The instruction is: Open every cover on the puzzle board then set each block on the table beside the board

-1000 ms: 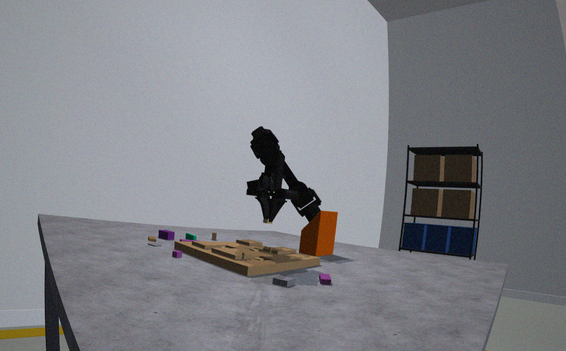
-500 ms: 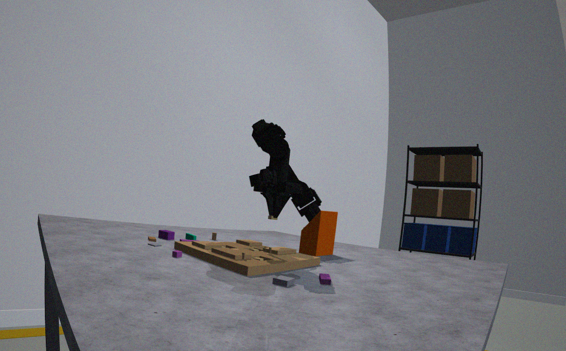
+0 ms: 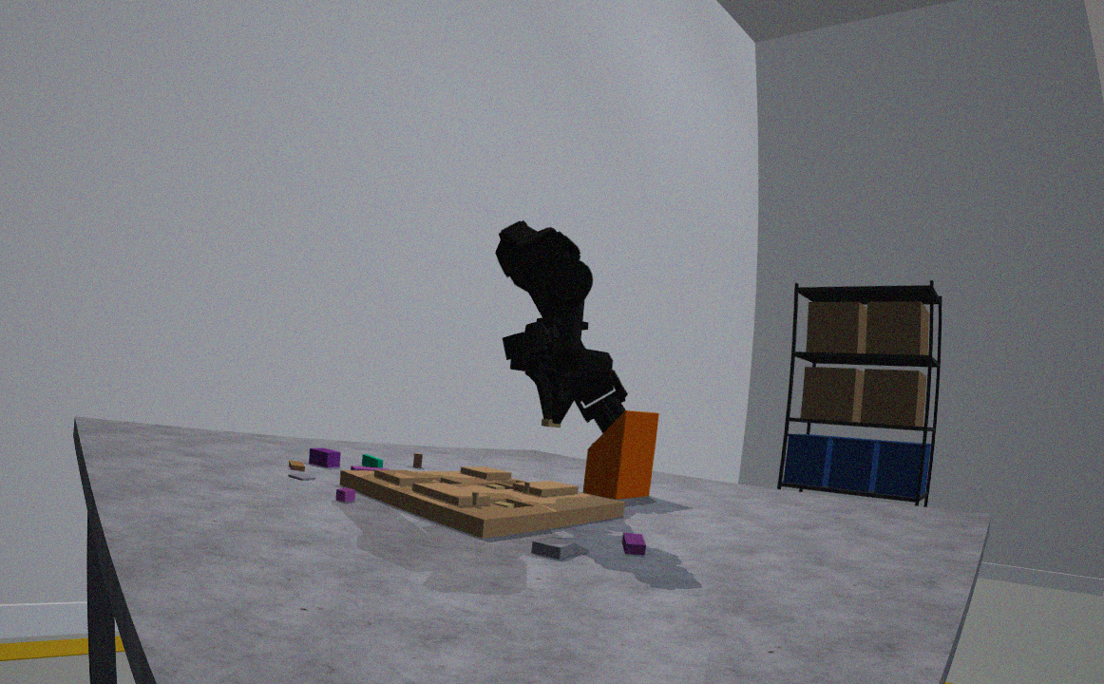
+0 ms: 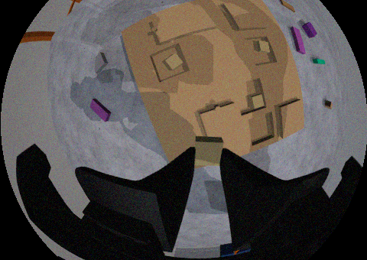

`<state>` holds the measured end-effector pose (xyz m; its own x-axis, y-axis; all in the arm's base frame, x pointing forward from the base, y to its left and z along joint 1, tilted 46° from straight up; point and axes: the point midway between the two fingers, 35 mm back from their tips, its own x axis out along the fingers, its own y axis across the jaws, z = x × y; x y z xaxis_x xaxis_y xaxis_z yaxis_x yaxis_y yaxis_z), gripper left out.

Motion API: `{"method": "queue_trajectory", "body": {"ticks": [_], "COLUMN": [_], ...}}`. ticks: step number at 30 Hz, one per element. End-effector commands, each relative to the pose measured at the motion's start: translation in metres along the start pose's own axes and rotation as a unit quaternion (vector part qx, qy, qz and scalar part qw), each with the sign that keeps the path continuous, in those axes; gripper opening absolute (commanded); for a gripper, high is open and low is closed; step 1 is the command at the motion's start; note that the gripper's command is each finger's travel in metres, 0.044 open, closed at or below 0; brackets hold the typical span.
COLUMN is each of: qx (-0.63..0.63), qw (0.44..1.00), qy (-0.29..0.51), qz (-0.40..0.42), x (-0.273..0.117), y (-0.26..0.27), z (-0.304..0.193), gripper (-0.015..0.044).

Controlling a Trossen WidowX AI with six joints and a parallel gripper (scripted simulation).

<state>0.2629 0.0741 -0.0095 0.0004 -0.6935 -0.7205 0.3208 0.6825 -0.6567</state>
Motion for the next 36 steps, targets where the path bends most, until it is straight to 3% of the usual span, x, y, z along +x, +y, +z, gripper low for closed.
{"method": "queue_trajectory", "body": {"ticks": [1,36], "qx": [0.001,0.004], "qw": [1.0,1.0], "qy": [0.003,0.003], "qz": [0.0,-0.003], "x": [0.0,0.015], "y": [0.017,0.141], "z": [-0.003,-0.051], "gripper": [0.008,0.008]}}
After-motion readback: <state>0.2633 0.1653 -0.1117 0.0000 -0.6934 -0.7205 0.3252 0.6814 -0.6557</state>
